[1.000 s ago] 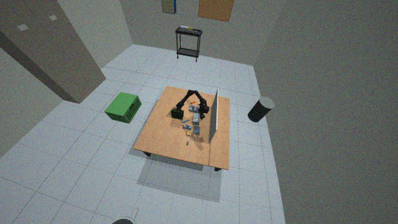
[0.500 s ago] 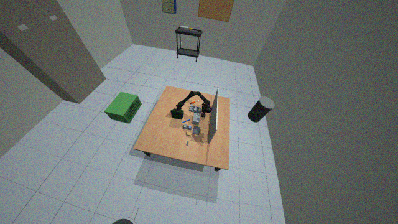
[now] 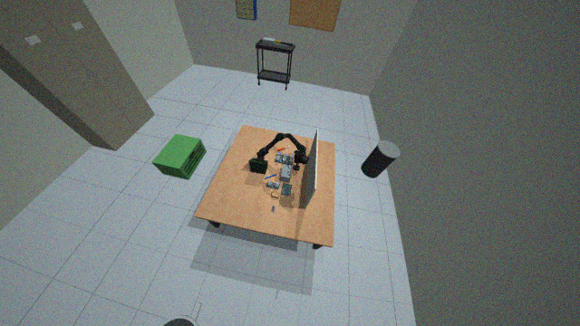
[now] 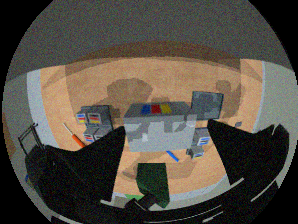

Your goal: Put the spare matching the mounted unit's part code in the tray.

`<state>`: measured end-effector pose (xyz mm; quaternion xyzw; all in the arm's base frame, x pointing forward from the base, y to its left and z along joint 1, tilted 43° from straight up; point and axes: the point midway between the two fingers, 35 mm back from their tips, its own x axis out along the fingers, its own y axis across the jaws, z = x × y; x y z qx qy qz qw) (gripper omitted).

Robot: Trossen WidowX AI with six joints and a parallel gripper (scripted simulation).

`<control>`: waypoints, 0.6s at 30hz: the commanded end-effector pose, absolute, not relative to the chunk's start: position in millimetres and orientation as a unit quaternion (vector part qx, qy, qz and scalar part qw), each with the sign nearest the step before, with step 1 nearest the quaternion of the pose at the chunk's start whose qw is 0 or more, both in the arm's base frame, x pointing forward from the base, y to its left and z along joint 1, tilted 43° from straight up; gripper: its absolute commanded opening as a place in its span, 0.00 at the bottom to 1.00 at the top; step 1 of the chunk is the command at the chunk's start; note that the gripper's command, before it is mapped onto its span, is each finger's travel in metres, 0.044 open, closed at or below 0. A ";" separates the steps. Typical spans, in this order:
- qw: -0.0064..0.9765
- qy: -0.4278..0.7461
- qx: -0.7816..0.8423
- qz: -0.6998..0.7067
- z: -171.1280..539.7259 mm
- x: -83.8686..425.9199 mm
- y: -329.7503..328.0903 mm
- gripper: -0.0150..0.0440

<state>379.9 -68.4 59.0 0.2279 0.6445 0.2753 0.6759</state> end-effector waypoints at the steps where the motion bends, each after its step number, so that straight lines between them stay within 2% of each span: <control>1: 0.700 0.607 0.138 0.349 82.2 383.5 -27.2 1.00; 7: 0.714 0.502 -0.047 0.487 124.1 372.3 51.4 1.00; 14: 0.669 0.319 -0.253 0.622 170.7 329.8 138.4 1.00; 18: 0.648 0.264 -0.299 0.649 181.5 314.7 157.7 1.00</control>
